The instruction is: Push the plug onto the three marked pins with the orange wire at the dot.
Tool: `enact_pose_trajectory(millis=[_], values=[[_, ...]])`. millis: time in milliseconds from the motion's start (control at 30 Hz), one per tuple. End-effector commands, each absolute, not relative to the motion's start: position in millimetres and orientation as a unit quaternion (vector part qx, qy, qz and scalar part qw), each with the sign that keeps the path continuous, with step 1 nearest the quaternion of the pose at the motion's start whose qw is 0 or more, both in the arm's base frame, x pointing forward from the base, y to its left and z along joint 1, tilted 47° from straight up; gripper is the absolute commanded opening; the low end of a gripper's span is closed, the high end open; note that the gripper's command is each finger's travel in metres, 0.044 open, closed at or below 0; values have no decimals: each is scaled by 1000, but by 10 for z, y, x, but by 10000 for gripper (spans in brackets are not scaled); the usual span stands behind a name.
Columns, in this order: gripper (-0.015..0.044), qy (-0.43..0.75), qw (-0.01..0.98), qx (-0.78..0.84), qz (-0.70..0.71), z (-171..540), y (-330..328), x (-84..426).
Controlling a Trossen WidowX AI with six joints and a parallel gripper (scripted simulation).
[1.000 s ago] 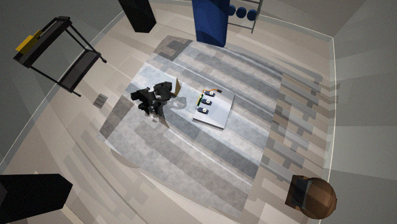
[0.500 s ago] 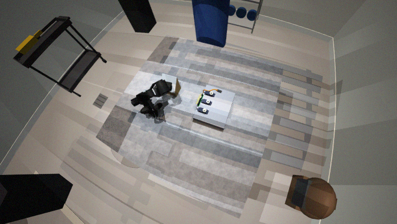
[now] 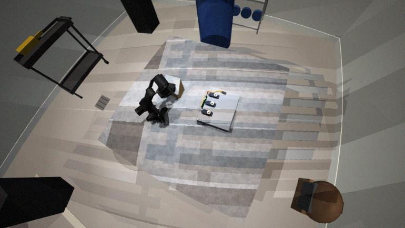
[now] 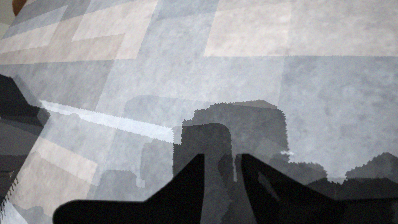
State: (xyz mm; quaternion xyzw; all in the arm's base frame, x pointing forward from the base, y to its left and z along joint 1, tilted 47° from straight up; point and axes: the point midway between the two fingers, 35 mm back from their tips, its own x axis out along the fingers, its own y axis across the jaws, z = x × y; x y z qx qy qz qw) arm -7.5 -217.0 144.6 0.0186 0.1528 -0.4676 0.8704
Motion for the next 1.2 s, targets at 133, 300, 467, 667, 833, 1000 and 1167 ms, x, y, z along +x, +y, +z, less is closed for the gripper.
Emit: enact_pose_trajectory(millis=[133,300,467,667,833,1000,1167], values=[[115,180,888,4,-423,1517,-2284,190],[115,193,899,-5,-393,1562,-2337,403],[115,201,909,-16,-364,1619,-2370,631],[115,205,920,-31,-332,1705,-2378,919],[115,204,929,-44,-306,1790,-2354,1172],[115,198,938,-55,-280,1884,-2296,1432],[115,188,946,-68,-256,1991,-2207,1691]])
